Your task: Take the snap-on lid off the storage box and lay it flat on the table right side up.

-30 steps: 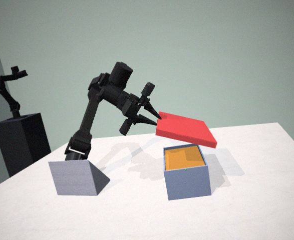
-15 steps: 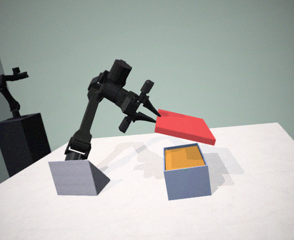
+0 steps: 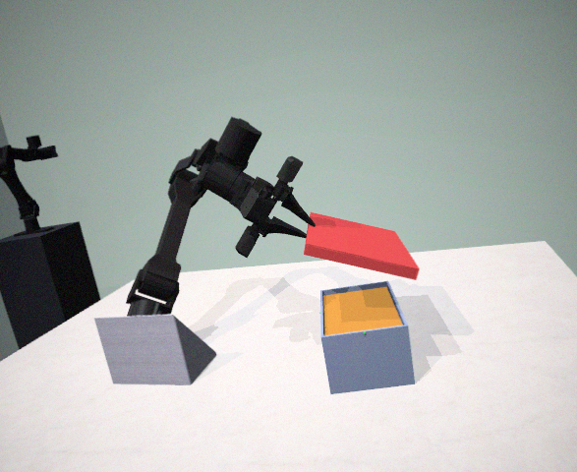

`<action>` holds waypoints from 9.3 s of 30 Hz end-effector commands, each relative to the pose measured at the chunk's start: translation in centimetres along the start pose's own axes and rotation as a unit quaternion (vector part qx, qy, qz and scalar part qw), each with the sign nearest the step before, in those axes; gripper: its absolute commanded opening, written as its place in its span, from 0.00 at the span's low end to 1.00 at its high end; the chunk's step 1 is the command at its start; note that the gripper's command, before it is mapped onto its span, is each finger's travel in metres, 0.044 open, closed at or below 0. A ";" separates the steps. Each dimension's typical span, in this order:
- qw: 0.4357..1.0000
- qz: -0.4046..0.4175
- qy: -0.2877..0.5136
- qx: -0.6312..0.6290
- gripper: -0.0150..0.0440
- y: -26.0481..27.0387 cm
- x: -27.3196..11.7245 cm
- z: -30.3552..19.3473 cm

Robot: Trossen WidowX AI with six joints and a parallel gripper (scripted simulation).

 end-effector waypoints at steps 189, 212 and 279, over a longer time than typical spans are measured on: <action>1.000 0.004 0.000 0.000 0.25 -2.5 2.4 -24.6; 1.000 0.005 0.000 0.000 0.25 -3.9 3.5 -24.8; 1.000 0.006 0.002 0.000 0.25 -7.9 6.9 -25.2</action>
Point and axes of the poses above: the point midway between the two fingers, 35 mm back from their tips, its own x axis out along the fingers, its own y axis across the jaws, z = x × y, the point moved 5 cm from there along -x, back along the fingers, and after that the axes turned 6 degrees about -x, right-handed, at the moved point
